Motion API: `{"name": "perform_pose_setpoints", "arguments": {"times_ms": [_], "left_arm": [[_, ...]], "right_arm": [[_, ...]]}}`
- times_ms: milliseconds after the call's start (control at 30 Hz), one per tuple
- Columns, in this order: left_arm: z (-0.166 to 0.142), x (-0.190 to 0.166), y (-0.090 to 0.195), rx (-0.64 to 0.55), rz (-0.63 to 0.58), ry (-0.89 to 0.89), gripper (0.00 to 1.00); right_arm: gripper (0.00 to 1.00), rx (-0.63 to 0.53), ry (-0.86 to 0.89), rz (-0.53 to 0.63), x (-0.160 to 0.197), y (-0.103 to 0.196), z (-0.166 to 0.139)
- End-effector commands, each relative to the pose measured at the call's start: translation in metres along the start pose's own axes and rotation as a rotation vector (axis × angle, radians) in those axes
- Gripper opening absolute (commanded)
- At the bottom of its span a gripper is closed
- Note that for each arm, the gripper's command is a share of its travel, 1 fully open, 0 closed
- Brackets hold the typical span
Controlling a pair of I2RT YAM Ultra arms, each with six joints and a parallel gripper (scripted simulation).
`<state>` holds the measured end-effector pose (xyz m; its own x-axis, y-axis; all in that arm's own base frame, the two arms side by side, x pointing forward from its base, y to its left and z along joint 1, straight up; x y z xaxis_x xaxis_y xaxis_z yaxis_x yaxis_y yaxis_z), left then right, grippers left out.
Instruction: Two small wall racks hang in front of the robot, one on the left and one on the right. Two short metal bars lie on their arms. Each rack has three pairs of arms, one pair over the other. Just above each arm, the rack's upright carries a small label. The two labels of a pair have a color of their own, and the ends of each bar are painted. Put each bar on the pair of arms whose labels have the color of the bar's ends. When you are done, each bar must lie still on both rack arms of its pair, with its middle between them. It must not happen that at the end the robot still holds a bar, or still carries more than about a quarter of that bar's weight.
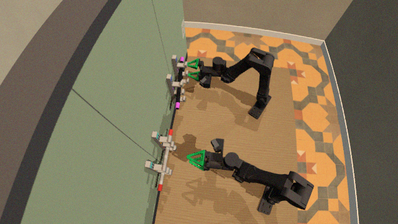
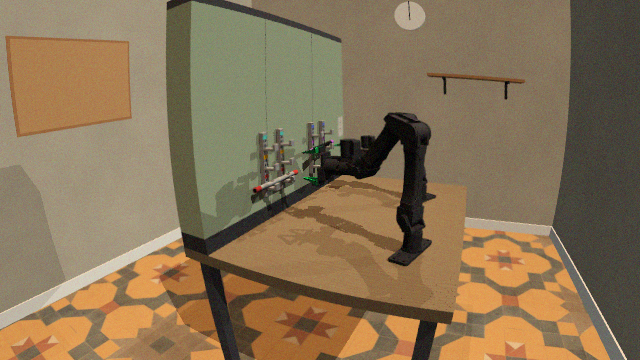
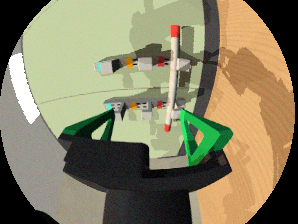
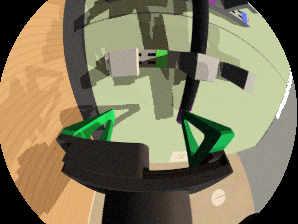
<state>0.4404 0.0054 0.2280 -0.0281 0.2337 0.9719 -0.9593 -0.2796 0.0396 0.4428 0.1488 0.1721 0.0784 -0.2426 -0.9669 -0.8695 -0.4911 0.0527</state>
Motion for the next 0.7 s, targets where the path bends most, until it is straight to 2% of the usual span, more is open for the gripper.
{"name": "perform_pose_setpoints", "arguments": {"times_ms": [0,667], "left_arm": [[-0.001,0.015,0.003,-0.009,0.039,0.028,1.0],[-0.001,0.015,0.003,-0.009,0.039,0.028,1.0]], "right_arm": [[1.0,0.012,0.009,-0.052,-0.021,0.009,-0.007],[1.0,0.012,0.009,-0.052,-0.038,0.031,-0.011]]}}
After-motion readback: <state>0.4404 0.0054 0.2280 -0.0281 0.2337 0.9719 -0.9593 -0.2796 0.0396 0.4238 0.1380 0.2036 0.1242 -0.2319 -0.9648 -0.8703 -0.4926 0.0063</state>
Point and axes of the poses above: on each arm, the point where the finger pads meet when closed, its own y axis back along the fingers, its own x axis across the jaws, z = x × y, the point moved 2 cm from there along y, back along the fingers, and after that the axes turned 15 degrees about y, right-handed, at the moved point
